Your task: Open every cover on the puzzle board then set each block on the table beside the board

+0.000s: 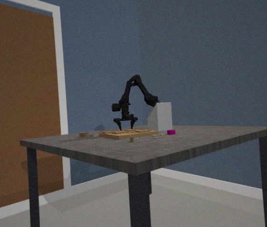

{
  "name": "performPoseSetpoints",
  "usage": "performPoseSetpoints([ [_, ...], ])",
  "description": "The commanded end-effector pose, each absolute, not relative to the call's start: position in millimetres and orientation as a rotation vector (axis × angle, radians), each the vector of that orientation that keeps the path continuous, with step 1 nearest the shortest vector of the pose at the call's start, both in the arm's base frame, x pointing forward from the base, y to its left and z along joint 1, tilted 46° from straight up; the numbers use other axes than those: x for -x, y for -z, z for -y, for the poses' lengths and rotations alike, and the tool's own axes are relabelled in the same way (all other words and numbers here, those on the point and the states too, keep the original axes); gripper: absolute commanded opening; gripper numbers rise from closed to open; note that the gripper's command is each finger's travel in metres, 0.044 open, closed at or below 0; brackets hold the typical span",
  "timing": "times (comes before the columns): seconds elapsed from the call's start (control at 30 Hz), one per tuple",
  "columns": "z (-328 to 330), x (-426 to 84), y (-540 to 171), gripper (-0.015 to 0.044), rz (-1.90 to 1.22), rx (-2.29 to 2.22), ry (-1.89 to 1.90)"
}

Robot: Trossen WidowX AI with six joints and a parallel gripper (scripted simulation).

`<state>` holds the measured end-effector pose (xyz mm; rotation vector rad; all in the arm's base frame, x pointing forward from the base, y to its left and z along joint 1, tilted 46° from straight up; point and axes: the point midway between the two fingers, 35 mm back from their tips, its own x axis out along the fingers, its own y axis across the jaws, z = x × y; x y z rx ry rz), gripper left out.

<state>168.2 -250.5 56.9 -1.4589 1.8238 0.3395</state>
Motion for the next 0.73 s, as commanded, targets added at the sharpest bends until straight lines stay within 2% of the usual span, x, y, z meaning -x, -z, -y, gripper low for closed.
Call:
performPoseSetpoints([
  [0.0, 243.9, -170.9, -65.6, 0.0440, -1.824, 1.458, -0.331],
  [0.7, 198.8, -177.8, -108.8, 0.0440, -1.787, 1.486, -0.317],
])
